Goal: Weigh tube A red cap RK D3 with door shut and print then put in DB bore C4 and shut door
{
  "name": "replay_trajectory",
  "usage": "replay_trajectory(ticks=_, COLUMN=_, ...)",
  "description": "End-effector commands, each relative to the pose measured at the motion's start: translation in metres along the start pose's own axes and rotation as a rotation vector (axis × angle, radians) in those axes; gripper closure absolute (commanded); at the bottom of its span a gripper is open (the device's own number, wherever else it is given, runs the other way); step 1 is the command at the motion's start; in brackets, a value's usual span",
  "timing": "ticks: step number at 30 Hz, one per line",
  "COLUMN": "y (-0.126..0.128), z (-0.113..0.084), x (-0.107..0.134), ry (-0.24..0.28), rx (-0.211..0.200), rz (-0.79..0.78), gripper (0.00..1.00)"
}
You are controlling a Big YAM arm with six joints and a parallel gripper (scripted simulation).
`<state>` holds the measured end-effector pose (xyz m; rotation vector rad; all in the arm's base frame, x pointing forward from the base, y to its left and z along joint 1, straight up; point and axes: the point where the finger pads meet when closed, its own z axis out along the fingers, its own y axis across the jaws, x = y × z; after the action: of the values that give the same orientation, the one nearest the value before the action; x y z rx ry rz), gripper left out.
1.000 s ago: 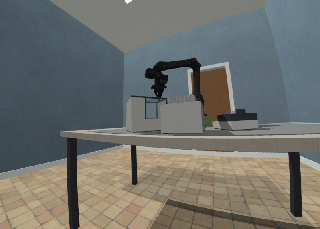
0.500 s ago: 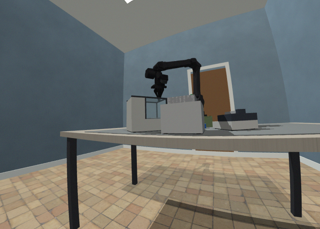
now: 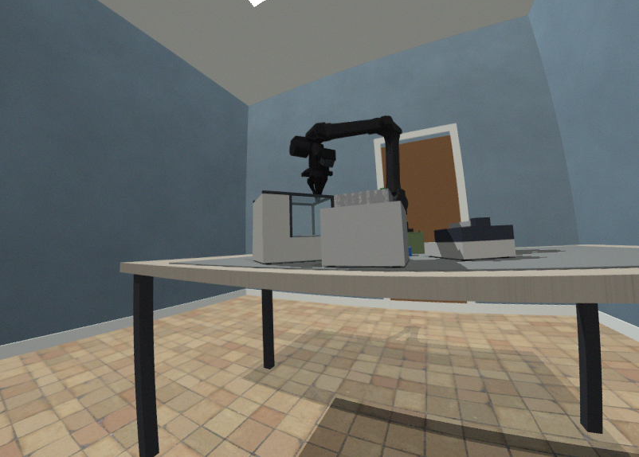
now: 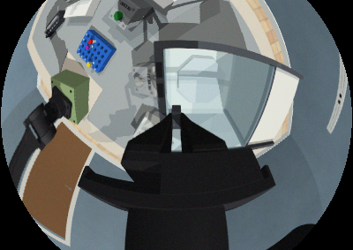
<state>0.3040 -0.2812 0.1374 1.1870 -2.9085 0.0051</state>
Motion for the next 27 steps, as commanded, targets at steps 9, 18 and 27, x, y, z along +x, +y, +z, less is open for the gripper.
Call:
replay_trajectory(ticks=9, y=-0.030, z=-0.015, x=0.001, ry=-0.003, rx=0.041, rz=-0.005, gripper=0.94)
replay_trajectory(ticks=18, y=-0.036, z=-0.015, x=0.001, ry=-0.003, rx=0.036, rz=-0.004, gripper=0.94)
replay_trajectory(ticks=27, y=-0.045, z=-0.015, x=0.001, ry=-0.003, rx=0.035, rz=-0.004, gripper=0.94)
